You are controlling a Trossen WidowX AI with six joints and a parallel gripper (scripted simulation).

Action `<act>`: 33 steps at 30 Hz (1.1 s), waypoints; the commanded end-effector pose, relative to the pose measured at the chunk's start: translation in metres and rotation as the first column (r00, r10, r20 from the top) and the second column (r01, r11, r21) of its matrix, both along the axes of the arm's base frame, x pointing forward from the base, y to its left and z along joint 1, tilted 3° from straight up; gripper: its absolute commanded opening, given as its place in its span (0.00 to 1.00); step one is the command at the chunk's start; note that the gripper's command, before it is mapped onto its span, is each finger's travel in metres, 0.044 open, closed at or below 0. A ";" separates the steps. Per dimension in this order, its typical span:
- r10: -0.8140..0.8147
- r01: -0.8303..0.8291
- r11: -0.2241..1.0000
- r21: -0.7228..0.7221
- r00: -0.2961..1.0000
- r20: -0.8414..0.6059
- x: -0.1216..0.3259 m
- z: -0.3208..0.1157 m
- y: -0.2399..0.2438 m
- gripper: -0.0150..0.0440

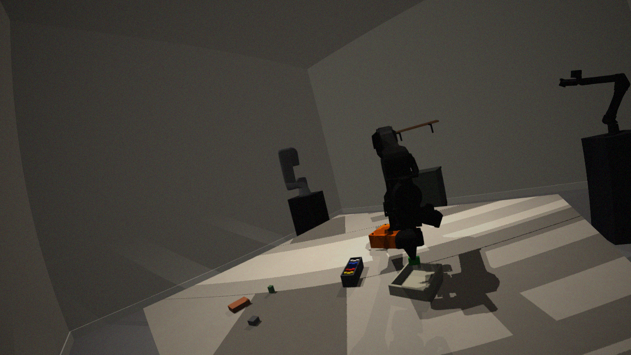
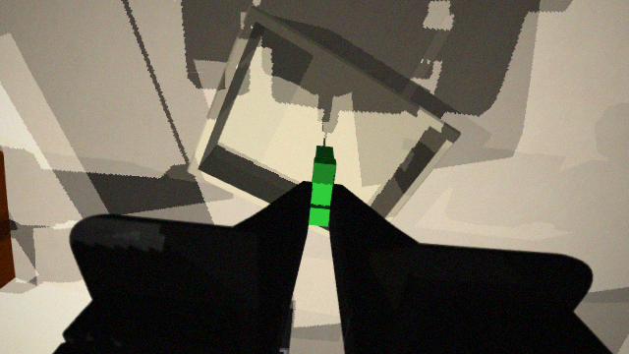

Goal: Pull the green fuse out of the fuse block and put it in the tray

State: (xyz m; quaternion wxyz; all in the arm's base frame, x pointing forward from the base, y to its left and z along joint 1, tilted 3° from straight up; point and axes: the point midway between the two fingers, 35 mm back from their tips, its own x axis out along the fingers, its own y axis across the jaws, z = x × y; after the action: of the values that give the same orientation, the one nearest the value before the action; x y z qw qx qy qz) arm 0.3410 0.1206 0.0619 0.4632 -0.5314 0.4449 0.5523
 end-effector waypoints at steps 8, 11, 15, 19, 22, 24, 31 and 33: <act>-0.003 0.003 1.000 0.002 1.000 -0.003 -0.002 -0.018 0.001 0.25; -0.003 0.003 1.000 0.002 1.000 -0.003 -0.002 -0.022 0.001 0.25; 0.000 0.000 1.000 0.000 1.000 -0.001 -0.001 -0.019 0.001 0.39; 0.000 0.000 1.000 0.000 1.000 -0.001 -0.001 -0.019 0.001 0.57; 0.000 0.000 1.000 0.000 1.000 -0.001 -0.001 -0.019 0.001 0.70; 0.000 0.000 1.000 0.000 1.000 -0.001 -0.001 -0.019 0.001 0.79; -0.003 0.003 1.000 0.002 1.000 -0.003 -0.001 0.018 -0.001 0.81; -0.003 0.003 1.000 0.002 1.000 -0.003 -0.001 0.018 -0.001 0.81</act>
State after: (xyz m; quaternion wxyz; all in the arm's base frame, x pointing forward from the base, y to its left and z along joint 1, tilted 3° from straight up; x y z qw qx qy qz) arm 0.3388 0.1195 0.0728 0.4618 -0.5292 0.4482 0.5530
